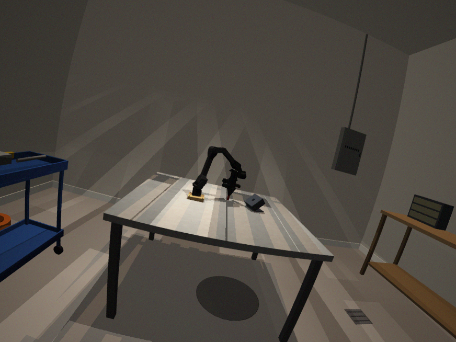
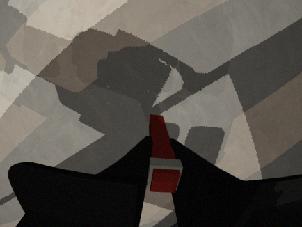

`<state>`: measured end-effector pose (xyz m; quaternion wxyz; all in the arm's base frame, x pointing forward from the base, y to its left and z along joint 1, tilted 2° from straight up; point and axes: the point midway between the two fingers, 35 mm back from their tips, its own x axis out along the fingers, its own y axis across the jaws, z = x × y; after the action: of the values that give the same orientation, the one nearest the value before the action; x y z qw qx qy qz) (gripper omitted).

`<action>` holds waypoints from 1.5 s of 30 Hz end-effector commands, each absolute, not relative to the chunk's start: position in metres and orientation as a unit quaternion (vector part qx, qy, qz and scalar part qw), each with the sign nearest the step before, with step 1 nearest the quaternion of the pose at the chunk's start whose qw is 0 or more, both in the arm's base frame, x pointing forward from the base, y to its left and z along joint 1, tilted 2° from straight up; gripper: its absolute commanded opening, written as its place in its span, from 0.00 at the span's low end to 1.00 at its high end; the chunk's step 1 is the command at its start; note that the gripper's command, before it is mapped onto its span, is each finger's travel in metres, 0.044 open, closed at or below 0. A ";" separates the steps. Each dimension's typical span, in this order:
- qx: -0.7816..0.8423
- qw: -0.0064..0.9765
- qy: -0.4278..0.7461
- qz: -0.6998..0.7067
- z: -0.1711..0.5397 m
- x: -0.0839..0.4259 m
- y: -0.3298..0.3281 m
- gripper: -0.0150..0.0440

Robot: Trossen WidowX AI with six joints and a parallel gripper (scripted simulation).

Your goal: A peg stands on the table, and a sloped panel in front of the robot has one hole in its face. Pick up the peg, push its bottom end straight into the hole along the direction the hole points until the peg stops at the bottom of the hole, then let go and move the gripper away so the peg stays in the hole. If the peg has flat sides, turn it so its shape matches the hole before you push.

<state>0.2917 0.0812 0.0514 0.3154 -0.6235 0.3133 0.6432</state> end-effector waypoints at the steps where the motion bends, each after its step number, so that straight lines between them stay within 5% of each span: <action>1: -0.626 0.318 0.310 0.641 0.067 0.295 0.082 0.25; 17: -0.625 0.319 0.309 0.641 0.125 0.296 0.079 0.25; 45: -0.631 0.406 0.298 0.590 0.128 0.316 0.053 0.25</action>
<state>0.3138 0.0563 0.1261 0.3912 -0.6303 0.3016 0.5990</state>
